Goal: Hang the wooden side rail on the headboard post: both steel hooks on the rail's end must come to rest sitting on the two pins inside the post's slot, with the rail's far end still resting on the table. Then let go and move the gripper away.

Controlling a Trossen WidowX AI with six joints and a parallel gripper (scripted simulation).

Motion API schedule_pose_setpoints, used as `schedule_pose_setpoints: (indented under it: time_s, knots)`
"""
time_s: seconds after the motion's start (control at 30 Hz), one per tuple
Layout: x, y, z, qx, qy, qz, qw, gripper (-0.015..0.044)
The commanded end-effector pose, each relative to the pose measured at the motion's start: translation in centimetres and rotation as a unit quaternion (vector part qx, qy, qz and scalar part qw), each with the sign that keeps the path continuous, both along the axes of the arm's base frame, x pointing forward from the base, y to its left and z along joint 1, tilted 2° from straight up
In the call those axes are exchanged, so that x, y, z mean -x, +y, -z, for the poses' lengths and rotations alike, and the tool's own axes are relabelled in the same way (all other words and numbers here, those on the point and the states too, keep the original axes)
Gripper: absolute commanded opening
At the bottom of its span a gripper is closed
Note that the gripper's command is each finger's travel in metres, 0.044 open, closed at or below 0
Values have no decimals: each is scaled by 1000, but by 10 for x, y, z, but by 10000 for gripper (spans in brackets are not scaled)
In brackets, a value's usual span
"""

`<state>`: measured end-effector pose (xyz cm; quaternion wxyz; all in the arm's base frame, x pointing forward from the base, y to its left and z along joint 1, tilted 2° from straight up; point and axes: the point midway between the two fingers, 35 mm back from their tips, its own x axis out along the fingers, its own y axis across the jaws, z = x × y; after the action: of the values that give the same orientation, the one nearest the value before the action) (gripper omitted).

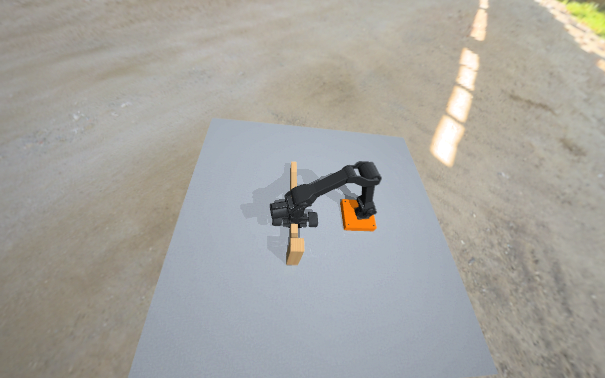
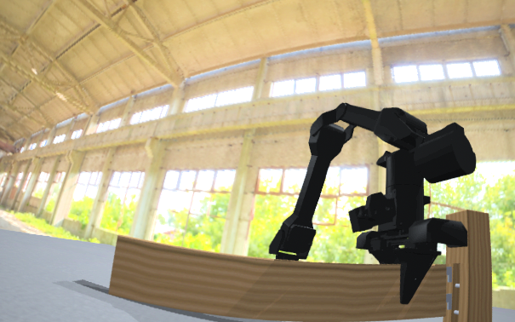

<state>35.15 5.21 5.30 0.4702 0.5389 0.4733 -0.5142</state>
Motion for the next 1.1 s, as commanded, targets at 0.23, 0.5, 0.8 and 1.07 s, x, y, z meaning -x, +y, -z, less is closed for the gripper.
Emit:
schedule_pose_setpoints:
  time_s: [0.23, 0.5, 0.8, 1.07]
  knots:
    - [-3, 2, -5, -2, -6, 1, 1000, 0]
    - [-2, 3, -4, -2, -6, 1, 1000, 0]
    - [-2, 4, -3, -2, -6, 1, 1000, 0]
    - [-1, 5, -3, -2, -6, 1, 1000, 0]
